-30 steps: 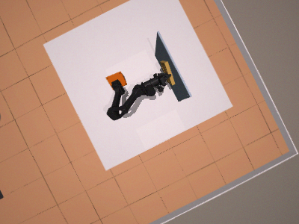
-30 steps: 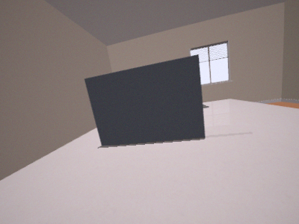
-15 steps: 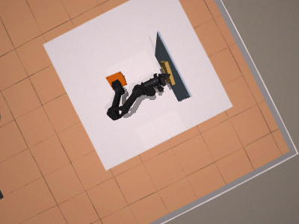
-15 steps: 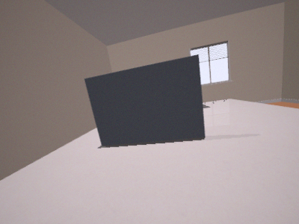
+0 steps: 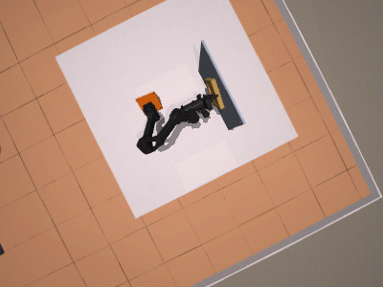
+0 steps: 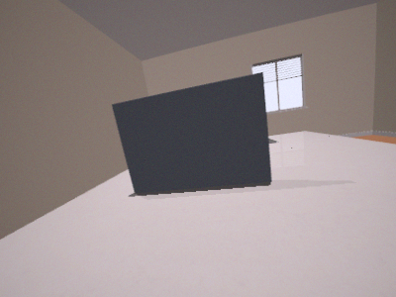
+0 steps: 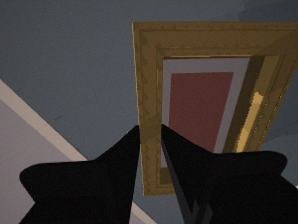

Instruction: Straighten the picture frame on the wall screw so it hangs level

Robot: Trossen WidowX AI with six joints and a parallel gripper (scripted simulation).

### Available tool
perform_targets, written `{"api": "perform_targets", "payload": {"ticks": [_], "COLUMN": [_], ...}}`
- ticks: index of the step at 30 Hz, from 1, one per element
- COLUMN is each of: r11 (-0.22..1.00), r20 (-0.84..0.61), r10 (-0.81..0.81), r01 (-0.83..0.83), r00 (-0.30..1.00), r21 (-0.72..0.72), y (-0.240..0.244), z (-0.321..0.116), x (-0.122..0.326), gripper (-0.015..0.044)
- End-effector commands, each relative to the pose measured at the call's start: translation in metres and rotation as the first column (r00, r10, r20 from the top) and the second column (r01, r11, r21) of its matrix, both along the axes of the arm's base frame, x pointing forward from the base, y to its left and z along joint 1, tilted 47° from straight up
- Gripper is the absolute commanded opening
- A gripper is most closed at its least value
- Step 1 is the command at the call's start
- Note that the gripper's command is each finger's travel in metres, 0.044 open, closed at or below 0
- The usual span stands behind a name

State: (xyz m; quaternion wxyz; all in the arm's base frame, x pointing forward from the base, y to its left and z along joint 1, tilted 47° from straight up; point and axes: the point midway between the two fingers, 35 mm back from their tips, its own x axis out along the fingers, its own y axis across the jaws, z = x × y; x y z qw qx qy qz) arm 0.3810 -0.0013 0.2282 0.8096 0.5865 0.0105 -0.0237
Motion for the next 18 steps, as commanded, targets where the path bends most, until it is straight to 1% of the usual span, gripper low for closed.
{"api": "perform_targets", "payload": {"ticks": [1,18], "r11": [1.0,1.0], "r20": [0.003,0.003], "r10": [0.003,0.003], "r01": [-0.003,-0.003], "r00": [1.0,1.0], "r21": [-0.004,-0.003], "y": [0.0008,0.0024], "z": [0.0024,0.0077], "x": [0.0002,0.0005], "gripper": [0.0,0.0]}}
